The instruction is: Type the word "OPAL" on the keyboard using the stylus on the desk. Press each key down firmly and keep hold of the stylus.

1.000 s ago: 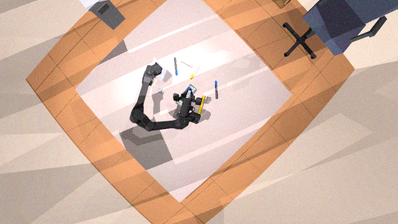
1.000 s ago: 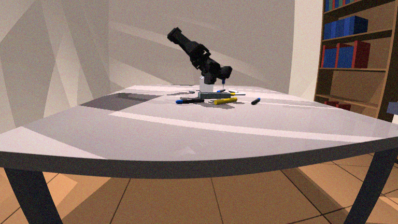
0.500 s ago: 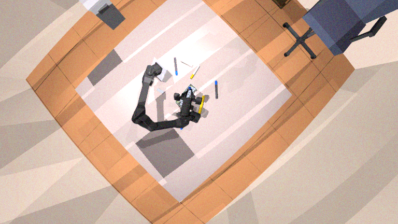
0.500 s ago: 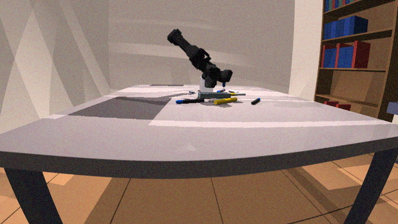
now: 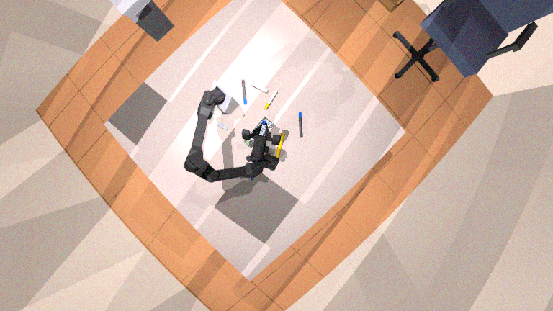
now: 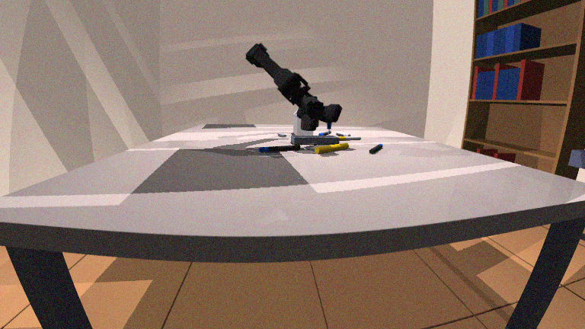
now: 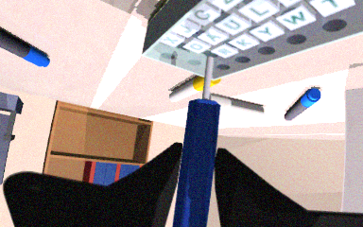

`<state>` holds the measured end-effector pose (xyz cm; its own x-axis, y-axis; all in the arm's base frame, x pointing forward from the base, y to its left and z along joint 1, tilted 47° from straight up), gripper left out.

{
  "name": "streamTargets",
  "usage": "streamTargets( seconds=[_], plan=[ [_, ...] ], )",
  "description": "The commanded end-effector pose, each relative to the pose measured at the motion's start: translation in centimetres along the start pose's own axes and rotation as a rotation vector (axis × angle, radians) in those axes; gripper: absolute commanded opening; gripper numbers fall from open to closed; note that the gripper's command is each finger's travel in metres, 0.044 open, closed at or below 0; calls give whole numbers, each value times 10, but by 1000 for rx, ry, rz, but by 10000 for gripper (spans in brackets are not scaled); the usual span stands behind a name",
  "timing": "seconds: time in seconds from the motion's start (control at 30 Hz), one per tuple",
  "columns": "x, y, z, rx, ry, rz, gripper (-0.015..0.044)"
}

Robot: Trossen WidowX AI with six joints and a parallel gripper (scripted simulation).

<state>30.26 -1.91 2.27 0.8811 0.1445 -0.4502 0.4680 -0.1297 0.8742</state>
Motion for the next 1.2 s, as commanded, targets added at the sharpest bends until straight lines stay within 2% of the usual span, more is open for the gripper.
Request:
streamTargets(
  seconds=[0.0,1.17],
  plan=[
    [1,-1,3,-5,1,1,81],
    [3,-5,10,-5,1,1,81]
  ],
)
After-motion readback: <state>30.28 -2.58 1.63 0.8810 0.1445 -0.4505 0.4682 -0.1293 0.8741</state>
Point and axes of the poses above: the point midway between the two fingers, 35 mm back from their tips, its own y axis back along the fingers, its own x axis across the jaws, z = x × y, the point moved 8 cm from there along y, back along the fingers, and after that the axes turned 15 degrees about -y, right-handed, at the moved point
